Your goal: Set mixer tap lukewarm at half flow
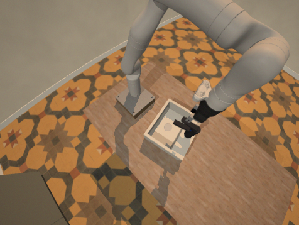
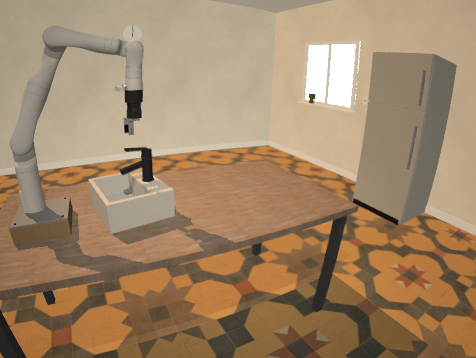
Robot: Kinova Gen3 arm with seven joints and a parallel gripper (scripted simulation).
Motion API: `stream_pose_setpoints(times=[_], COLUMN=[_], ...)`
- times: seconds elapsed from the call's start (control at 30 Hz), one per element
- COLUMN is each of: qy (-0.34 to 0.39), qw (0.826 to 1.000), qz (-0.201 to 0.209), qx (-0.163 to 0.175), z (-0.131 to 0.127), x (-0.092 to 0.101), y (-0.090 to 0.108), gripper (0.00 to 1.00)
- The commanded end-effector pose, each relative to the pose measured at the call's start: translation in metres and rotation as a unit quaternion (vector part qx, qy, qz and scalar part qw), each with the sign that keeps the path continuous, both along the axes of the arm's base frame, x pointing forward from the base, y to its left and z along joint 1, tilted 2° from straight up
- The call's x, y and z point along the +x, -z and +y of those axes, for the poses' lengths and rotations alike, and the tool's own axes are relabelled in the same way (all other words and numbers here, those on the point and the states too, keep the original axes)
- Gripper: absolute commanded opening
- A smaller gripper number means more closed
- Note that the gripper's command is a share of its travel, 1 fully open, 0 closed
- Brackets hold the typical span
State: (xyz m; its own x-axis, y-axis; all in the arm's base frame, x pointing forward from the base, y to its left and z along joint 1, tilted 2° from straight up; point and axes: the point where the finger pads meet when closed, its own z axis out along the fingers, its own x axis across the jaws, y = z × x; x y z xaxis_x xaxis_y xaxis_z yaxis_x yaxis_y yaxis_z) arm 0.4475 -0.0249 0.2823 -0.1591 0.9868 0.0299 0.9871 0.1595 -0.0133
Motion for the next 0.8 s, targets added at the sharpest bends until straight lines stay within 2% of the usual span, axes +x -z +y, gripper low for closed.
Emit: stream_pose_setpoints(times=[0.0, 0.77], qy=[0.0, 0.0], qw=[1.0, 1.0], qz=[-0.001, -0.001], qx=[0.0, 0.0], z=[0.0, 0.001], x=[0.0, 0.0], y=[-0.001, 0.022], gripper=[1.0, 1.0])
